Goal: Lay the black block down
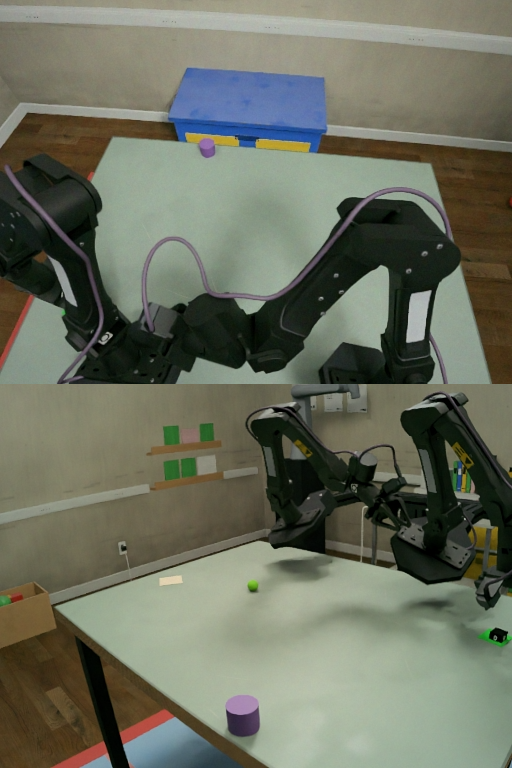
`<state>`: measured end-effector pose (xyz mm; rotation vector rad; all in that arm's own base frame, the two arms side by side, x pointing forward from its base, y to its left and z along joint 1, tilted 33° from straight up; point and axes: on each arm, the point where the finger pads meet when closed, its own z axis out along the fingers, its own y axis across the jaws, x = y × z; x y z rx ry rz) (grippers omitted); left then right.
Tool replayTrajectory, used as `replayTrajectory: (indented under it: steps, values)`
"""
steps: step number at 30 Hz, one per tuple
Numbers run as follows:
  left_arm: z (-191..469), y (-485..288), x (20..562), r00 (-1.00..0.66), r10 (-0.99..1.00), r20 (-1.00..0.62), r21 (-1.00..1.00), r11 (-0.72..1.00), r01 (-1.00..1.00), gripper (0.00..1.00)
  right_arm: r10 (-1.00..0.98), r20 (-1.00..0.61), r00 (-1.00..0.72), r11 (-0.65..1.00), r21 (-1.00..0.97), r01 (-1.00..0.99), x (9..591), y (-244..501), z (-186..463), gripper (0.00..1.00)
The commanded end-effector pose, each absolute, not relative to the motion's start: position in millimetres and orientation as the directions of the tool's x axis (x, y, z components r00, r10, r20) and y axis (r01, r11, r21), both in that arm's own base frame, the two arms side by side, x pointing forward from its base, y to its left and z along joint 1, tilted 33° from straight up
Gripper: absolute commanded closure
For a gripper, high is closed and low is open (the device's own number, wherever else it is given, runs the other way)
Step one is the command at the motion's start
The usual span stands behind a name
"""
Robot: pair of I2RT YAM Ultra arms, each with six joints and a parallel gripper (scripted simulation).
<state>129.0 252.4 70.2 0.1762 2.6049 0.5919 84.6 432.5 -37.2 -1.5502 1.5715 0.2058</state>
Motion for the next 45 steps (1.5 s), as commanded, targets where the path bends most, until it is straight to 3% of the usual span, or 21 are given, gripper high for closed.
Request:
replayTrajectory:
  steps: [1,8,16,30,45]
  values:
    - [67.1,246.3,127.2,-0.883,0.215,-0.418,0.386,0.922,0.041,0.00,-0.667,-0.722,0.183,0.231,-0.434,-0.871,81.1,453.3,-18.5,0.54]
    - [70.4,228.4,135.0,-0.814,0.224,-0.536,0.338,0.941,0.036,0.00,-0.667,-0.722,0.183,0.231,-0.434,-0.871,81.1,453.3,-18.5,0.54]
    - [84.2,203.6,115.4,-0.599,0.103,-0.794,0.211,0.971,-0.112,0.00,-0.667,-0.722,0.183,0.231,-0.434,-0.871,81.1,453.3,-18.5,0.54]
    - [94.7,209.2,64.5,-0.398,-0.075,-0.914,0.074,0.936,-0.345,0.00,-0.667,-0.722,0.183,0.231,-0.434,-0.871,81.1,453.3,-18.5,0.54]
    - [90.2,211.9,54.5,-0.373,-0.114,-0.921,0.039,0.924,-0.380,0.00,-0.667,-0.722,0.183,0.231,-0.434,-0.871,81.1,453.3,-18.5,0.54]
